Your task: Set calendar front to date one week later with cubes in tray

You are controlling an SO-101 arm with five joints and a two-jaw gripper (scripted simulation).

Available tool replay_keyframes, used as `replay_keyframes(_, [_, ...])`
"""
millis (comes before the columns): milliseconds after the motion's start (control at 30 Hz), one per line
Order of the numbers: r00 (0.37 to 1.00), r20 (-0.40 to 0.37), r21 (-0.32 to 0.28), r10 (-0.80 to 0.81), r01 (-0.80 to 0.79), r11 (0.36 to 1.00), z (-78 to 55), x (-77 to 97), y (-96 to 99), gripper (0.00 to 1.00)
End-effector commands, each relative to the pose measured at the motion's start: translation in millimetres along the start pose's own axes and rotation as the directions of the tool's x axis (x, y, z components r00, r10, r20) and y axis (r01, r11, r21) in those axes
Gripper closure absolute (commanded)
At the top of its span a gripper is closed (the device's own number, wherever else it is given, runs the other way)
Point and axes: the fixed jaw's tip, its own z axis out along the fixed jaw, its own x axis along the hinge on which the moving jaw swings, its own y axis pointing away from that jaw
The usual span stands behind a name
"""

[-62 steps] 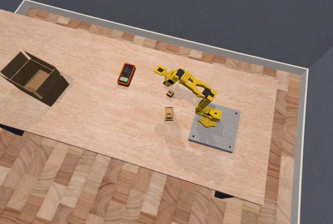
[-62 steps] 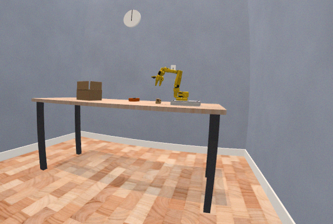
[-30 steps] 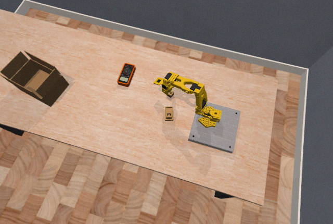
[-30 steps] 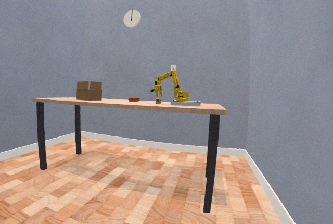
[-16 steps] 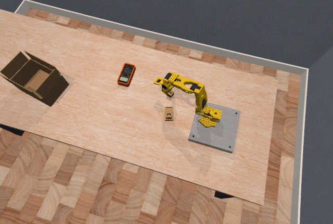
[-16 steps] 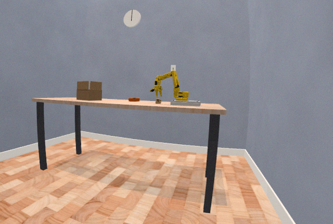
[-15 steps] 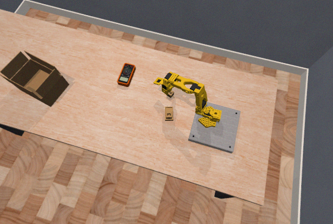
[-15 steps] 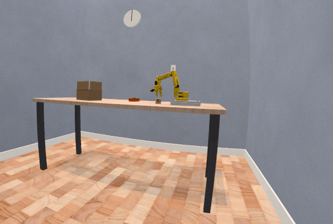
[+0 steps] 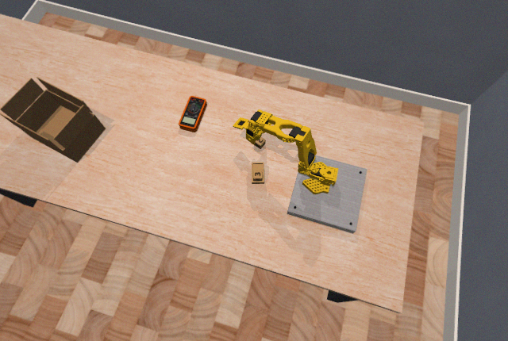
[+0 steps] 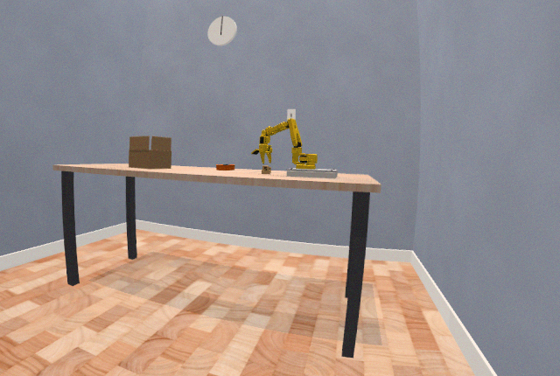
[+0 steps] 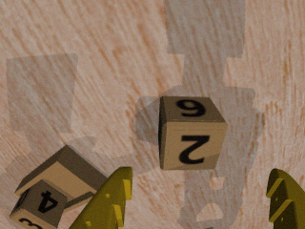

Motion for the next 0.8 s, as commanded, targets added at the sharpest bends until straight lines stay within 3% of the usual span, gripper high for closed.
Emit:
replay_keyframes(0, [1.000, -0.020, 0.001, 0.017, -0.017, 1.000, 7.3, 2.5, -1.6, 0.65])
replay_keyframes(467, [1.000, -0.020, 0.001, 0.017, -0.017, 1.000, 29.2, 3.3, -1.7, 0.65])
replay_keyframes(767, [1.000, -0.020, 0.001, 0.017, -0.017, 1.000, 35.8, 4.1, -1.8, 0.65])
